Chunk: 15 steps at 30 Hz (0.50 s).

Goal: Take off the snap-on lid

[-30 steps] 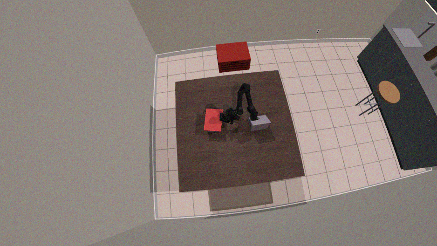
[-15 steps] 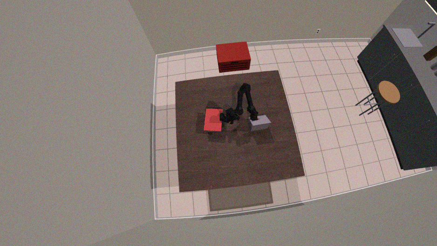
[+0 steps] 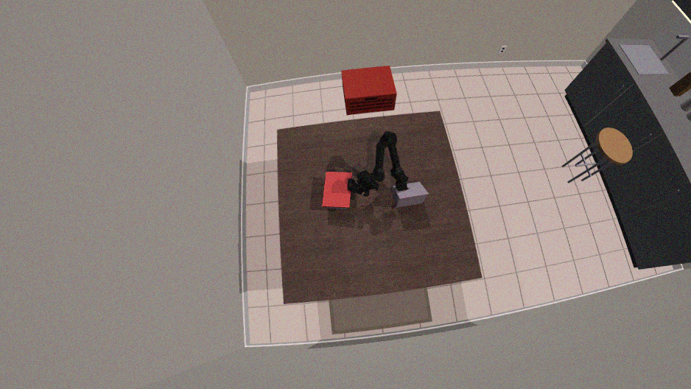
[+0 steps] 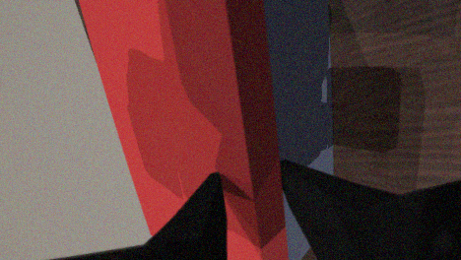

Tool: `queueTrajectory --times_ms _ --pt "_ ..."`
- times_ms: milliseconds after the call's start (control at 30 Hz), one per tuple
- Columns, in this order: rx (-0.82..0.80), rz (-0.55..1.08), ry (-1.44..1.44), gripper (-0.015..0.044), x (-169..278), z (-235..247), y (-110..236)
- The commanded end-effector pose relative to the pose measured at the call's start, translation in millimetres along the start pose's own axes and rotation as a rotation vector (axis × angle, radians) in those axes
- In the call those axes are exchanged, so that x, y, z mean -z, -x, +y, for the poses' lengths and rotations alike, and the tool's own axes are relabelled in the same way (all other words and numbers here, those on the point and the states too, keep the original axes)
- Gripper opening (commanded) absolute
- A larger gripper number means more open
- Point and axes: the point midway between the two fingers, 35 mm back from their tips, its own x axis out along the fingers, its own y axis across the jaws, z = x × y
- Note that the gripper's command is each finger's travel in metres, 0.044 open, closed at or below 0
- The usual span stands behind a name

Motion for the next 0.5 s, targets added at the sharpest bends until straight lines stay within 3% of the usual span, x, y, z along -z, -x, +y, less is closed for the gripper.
queueTrajectory --times_ms 0,467 --pt "-0.001 -0.002 -0.002 0.0 0.1 1.2 1.1" --pt "-0.001 -0.002 -0.003 0.0 0.4 3.4 2.9"
